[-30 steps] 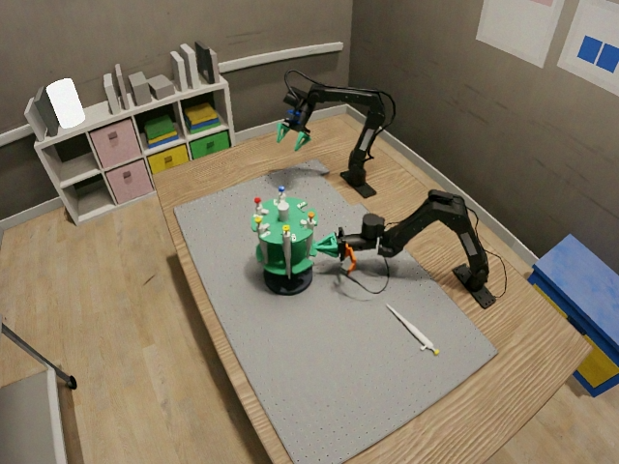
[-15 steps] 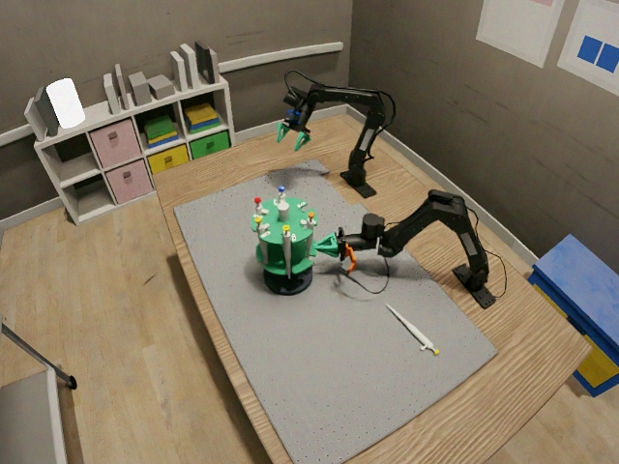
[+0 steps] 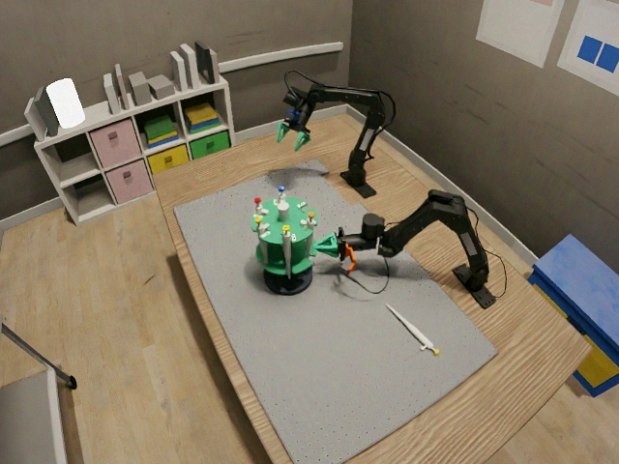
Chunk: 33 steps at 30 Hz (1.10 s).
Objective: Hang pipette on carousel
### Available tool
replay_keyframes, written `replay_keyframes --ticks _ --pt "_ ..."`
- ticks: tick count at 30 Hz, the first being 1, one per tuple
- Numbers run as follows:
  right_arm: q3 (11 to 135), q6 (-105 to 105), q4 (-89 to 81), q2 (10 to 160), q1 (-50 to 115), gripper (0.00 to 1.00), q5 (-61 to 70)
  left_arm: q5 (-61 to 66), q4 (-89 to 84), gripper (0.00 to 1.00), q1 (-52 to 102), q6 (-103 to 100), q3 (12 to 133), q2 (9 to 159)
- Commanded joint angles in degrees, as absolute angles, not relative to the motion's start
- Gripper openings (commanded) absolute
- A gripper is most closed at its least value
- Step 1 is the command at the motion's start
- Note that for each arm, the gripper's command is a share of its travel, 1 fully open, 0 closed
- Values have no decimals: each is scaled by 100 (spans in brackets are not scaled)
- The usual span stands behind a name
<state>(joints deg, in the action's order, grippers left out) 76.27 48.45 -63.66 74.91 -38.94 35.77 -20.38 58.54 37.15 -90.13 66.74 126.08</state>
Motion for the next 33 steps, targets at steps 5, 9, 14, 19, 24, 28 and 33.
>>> replay_keyframes --ticks 5,9,14,19,24,28,33 --pt "7685 4905 -6314 7547 -3958 100 3711 -857 5934 0 3267 -8966 6473 12324" --pt "7685 4905 -6314 7547 -3958 100 3711 -718 5943 0 3171 -8961 6645 12309" --pt "7685 4905 -6314 7547 -3958 100 3711 -123 6073 0 2962 -8964 6375 12296" --pt "7685 4905 -6314 7547 -3958 100 3711 364 5981 0 2773 -8959 6572 12322" --pt "7685 4905 -6314 7547 -3958 100 3711 489 6030 0 2673 -8967 6569 12398" --pt "7685 4905 -6314 7547 -3958 100 3711 838 5981 0 2542 -8972 6606 12532" --pt "7685 4905 -6314 7547 -3958 100 3711 832 6031 0 2572 -8998 6526 12457"
